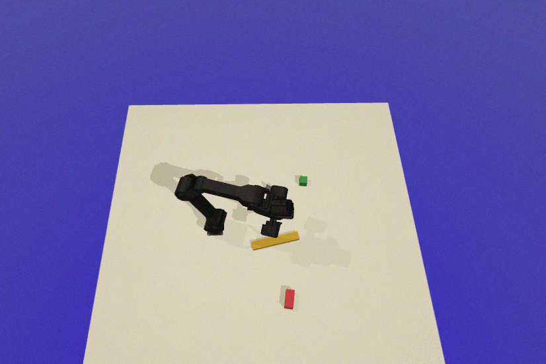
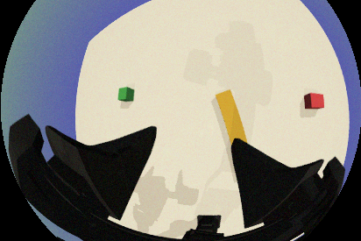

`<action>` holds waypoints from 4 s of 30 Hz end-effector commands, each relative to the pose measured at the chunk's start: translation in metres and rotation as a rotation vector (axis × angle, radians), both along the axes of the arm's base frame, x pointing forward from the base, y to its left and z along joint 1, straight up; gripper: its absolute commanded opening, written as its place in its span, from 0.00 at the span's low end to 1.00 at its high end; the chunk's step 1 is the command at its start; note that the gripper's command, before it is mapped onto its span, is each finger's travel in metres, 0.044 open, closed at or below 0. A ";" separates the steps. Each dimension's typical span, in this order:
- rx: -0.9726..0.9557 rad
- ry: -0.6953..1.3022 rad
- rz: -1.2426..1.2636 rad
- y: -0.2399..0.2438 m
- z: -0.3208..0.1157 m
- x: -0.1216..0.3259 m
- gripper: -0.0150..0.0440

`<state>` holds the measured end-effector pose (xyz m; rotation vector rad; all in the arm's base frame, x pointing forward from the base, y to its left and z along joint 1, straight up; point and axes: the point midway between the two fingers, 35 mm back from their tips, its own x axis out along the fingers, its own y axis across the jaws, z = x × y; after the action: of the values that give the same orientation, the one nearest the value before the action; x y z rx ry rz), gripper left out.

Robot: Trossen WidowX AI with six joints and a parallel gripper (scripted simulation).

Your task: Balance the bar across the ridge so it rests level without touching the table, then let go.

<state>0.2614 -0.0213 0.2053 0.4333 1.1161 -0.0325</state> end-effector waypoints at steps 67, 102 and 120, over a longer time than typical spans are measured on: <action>-0.327 0.382 0.514 -0.038 -0.159 0.020 0.79; -0.323 0.381 0.510 -0.038 -0.142 0.023 0.25; -0.326 0.382 0.512 -0.038 -0.096 0.023 0.25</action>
<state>0.2834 -0.0589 0.0967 -0.1585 1.5518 0.1600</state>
